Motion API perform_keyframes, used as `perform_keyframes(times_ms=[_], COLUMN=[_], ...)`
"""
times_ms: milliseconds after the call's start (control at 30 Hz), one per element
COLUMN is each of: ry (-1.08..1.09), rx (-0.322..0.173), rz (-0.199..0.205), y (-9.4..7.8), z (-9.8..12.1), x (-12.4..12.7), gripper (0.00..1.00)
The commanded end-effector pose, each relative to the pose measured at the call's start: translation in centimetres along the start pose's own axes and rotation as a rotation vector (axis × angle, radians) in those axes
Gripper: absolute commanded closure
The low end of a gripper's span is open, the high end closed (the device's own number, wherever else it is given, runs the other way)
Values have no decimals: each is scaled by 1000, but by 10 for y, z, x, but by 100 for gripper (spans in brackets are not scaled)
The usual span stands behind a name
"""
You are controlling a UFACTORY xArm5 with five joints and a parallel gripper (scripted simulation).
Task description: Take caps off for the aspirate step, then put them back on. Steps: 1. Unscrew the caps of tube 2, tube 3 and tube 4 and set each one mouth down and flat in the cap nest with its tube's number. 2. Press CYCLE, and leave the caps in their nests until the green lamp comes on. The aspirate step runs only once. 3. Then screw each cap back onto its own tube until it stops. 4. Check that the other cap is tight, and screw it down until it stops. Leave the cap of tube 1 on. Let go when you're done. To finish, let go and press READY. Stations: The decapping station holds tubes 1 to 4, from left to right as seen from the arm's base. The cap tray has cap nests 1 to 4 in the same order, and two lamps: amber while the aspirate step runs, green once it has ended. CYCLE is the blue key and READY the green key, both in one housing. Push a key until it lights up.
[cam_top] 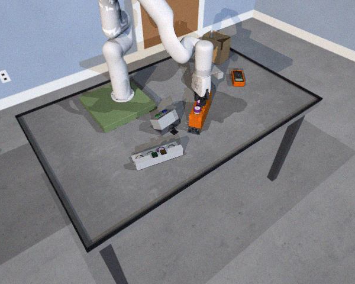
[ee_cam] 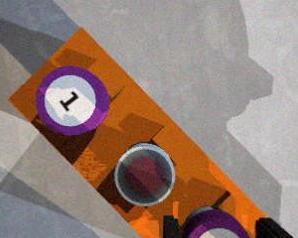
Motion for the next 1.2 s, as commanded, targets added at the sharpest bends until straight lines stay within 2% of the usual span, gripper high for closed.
perform_keyframes(times_ms=[0, 167, 200, 667, 767, 833, 1167], ry=[0, 0, 0, 0, 150, 150, 622], rx=[4, 4, 4, 4, 4, 4, 3], rz=[1, 1, 1, 1, 1, 1, 2], y=[-1, -2, -2, -2, -2, -2, -1], z=[-1, -1, -1, -1, -1, -1, -1], x=[1, 1, 1, 1, 1, 1, 1], gripper=[54, 54, 100, 100, 100, 100, 100])
Point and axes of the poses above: the point where the finger pads meet when closed, its own y axis back along the fingers, its own x axis across the jaws, z = x × y, the point moved 6 cm from there along y, back along the fingers, and after that the axes turned 15 degrees about -y, right-handed, at the moved point
